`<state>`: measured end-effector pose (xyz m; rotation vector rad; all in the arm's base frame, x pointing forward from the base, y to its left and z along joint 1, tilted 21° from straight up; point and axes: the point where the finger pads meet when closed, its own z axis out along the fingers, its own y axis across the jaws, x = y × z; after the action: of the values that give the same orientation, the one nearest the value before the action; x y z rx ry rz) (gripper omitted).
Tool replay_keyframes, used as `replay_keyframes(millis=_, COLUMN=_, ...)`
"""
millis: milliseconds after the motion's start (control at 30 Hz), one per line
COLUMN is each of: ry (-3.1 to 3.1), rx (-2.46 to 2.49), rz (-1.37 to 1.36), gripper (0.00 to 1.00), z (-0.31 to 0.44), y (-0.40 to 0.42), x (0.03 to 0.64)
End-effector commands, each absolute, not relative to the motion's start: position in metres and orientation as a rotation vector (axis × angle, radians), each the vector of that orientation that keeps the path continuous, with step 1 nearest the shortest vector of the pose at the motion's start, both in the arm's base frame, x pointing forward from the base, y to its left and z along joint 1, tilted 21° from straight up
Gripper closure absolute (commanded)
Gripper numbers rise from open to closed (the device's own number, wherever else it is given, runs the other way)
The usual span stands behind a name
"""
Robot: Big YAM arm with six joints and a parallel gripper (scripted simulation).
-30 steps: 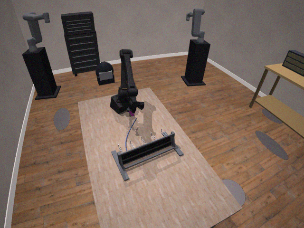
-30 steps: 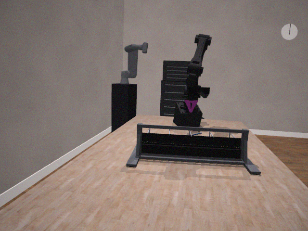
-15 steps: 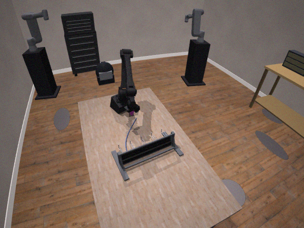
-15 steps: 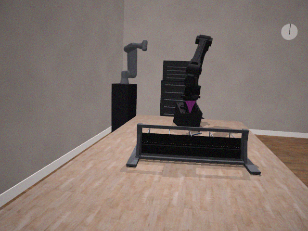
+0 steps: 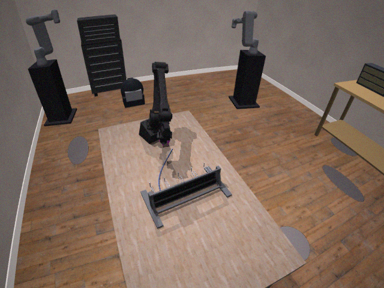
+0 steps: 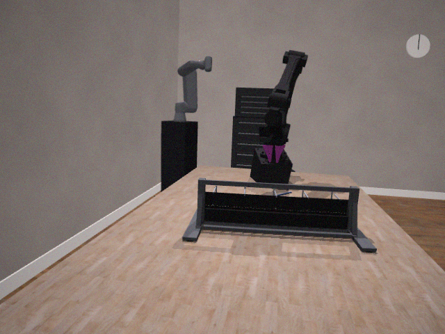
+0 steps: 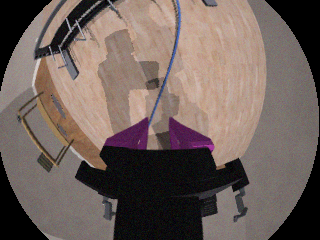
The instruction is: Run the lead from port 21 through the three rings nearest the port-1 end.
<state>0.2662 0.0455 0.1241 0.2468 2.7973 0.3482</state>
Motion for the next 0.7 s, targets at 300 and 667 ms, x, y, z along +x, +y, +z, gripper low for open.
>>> replay_keyframes(millis=300, ry=2.748, rx=0.698, rz=0.370, gripper=0.67, z=0.1279, y=0.0443, x=0.2645)
replay_keyframes(millis=667, ry=2.744, rx=0.709, rz=0.370, gripper=0.67, z=0.1279, y=0.0423, x=0.2649)
